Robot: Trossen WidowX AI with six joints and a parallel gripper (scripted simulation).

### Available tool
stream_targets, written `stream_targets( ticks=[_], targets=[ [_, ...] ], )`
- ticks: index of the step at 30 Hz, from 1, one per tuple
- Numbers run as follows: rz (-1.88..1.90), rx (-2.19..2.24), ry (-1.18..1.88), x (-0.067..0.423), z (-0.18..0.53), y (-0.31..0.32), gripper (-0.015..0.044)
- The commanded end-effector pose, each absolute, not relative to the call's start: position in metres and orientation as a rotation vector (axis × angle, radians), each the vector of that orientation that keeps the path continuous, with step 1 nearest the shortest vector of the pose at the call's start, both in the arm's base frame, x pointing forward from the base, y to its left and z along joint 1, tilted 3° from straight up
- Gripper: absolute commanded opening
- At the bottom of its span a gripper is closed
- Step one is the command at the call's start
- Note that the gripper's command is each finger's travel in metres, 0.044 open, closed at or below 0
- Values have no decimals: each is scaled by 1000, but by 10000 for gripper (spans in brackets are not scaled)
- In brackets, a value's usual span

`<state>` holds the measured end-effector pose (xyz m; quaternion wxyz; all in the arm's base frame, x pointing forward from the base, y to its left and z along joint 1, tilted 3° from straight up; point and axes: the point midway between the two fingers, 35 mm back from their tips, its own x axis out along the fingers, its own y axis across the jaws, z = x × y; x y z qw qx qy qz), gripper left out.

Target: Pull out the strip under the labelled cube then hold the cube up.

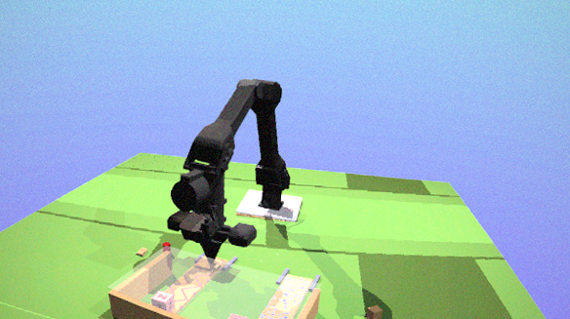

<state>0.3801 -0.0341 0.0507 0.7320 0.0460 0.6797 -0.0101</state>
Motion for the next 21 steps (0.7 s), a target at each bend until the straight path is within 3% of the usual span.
stream_targets(
  ticks=[1,21],
  targets=[
    [-24,98,1499,380,49,-35,0],
    [-24,98,1499,381,47,-34,0]
  ],
)
